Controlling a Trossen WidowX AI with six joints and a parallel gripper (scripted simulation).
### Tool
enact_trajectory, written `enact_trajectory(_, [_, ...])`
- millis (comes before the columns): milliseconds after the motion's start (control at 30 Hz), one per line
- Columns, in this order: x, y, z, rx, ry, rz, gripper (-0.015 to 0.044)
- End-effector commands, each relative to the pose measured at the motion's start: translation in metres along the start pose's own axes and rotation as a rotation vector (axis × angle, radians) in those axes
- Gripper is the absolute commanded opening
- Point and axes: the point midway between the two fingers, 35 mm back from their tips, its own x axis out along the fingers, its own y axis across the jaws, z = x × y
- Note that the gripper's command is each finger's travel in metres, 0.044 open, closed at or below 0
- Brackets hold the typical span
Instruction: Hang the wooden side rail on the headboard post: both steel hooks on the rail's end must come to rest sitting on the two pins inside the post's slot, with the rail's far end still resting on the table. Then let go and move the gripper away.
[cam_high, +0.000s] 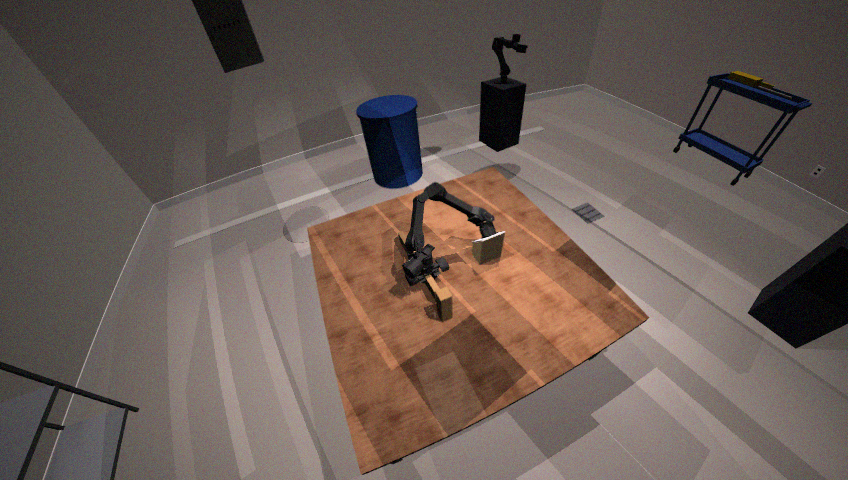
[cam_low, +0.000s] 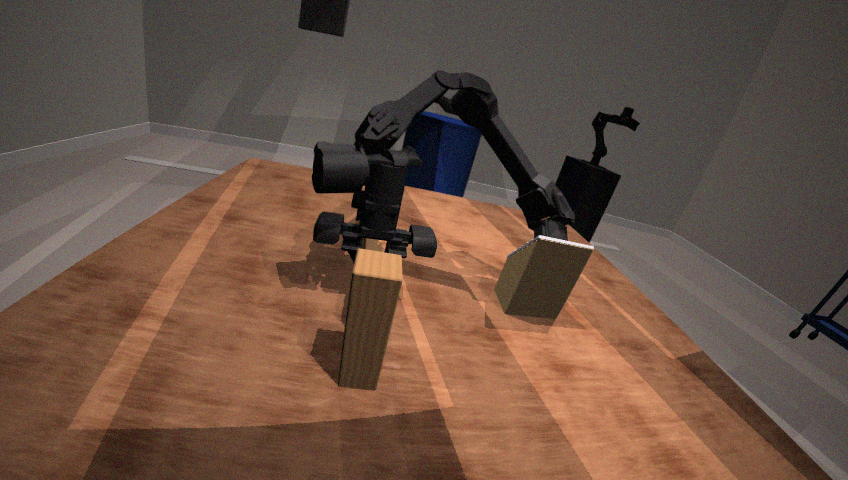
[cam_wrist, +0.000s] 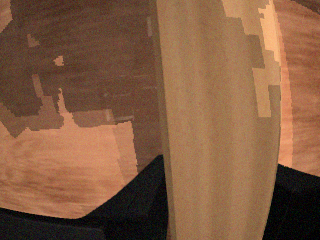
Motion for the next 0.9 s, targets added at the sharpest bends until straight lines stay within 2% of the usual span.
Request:
enact_trajectory(0, [-0.0042,0.0033,-0.0023,-0.001,0.004,0.012,0.0])
enact_trajectory(867, [-0.005,0.0045,-0.0047,-0.001,0.004,0.012,0.0])
